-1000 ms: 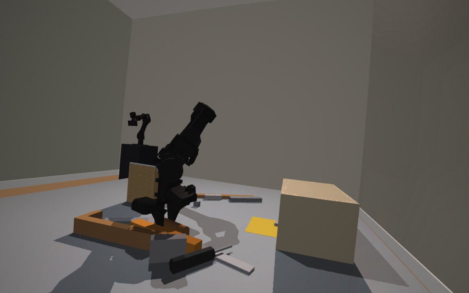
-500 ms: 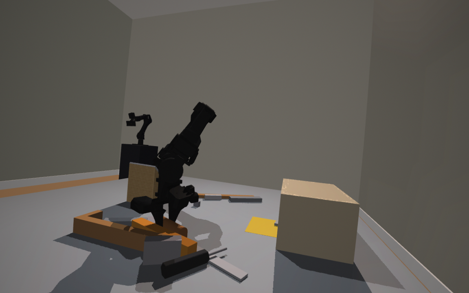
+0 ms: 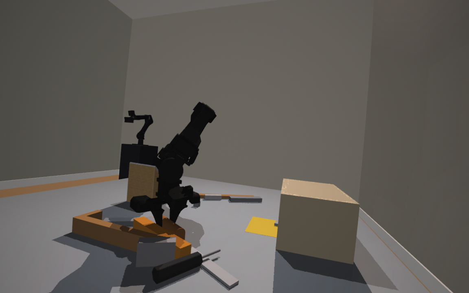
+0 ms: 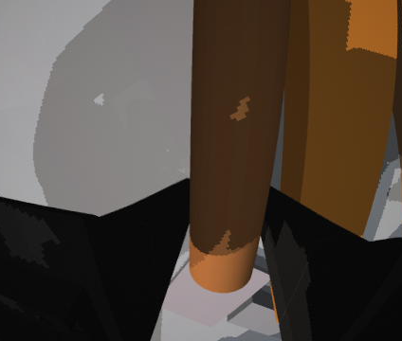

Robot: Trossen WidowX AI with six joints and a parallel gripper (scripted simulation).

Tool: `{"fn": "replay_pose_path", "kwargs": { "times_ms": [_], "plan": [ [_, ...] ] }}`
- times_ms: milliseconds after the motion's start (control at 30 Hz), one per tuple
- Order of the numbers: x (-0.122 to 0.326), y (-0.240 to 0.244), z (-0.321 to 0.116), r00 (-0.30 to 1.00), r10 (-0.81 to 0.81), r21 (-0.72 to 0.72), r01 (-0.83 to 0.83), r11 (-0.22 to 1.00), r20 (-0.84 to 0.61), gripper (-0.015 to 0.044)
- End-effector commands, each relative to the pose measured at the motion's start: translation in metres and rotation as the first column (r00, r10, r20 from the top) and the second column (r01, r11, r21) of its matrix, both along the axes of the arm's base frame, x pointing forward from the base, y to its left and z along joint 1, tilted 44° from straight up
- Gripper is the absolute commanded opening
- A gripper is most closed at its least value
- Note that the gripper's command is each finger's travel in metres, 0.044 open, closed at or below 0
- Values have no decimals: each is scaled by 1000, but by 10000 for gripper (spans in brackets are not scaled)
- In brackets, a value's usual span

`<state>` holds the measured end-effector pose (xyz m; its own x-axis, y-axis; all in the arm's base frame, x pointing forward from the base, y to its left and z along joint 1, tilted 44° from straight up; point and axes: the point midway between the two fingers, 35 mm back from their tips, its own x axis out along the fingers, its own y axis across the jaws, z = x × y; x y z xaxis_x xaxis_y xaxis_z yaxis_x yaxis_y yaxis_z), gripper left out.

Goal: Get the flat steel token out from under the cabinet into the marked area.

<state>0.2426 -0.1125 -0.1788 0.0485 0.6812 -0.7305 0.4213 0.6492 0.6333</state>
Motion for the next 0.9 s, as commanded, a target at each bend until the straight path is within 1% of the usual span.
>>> {"fn": "replay_pose_path", "kwargs": {
  "times_ms": [0,133,867],
  "plan": [
    [-3,-4,-1,998,-42,-9,41,999,-44,0],
    [-3,-4,-1,996,-65,-9,65,998,-66,0],
    [5,16,17,995,-73,-7,73,997,-74,0]
  ]
}}
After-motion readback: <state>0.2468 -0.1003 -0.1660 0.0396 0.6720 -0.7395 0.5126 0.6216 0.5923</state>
